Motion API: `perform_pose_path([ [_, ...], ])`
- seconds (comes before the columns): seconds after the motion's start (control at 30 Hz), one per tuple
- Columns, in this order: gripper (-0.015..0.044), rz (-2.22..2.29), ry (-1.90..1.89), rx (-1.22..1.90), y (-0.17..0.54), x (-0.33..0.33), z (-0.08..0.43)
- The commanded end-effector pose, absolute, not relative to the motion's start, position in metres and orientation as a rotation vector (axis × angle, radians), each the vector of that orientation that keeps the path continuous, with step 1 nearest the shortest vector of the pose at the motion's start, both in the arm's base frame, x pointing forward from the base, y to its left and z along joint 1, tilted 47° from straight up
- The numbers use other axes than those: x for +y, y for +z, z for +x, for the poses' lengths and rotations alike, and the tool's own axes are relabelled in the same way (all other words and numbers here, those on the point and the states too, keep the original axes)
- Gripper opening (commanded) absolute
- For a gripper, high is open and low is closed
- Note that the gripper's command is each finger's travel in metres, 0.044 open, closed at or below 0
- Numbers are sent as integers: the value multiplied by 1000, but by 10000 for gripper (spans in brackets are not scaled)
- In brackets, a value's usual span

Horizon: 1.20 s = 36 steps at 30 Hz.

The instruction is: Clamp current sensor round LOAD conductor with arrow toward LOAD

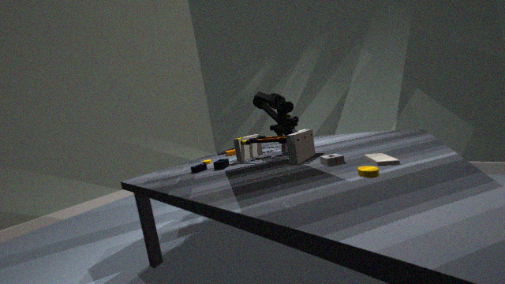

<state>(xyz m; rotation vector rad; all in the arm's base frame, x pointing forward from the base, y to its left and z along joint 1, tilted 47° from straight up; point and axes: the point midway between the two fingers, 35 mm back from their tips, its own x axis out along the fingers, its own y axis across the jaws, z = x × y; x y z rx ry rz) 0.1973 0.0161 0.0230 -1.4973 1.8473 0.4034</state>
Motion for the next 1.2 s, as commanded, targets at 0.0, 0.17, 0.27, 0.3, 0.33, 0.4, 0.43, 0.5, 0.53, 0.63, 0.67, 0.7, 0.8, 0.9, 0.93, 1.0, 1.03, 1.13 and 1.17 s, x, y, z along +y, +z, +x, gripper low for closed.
perform_pose_path([
  [0.0,320,-1504,405,1850,18,10,196],
  [0.17,320,-1505,404,1850,13,4,195],
  [0.27,320,-1505,404,1851,12,2,195],
  [0.3,294,-1498,402,1849,14,5,196],
  [0.33,267,-1498,402,1849,14,5,196],
  [0.4,254,-1498,402,1849,14,5,196],
  [0.43,247,-1498,402,1849,14,5,196],
  [0.5,234,-1498,402,1849,14,5,196],
  [0.53,227,-1498,402,1849,14,5,196],
  [0.63,207,-1498,402,1849,14,5,196],
  [0.67,201,-1498,402,1849,14,5,196],
  [0.7,194,-1498,402,1849,14,5,196],
  [0.8,174,-1498,402,1849,14,5,196],
  [0.9,135,-1498,402,1849,15,6,196],
  [0.93,108,-1498,402,1849,16,7,196],
  [1.0,56,-1498,403,1848,19,11,198],
  [1.03,30,-1498,404,1848,21,14,198],
  [1.13,0,-1498,407,1847,30,25,201],
  [1.17,0,-1498,408,1847,33,28,202],
])
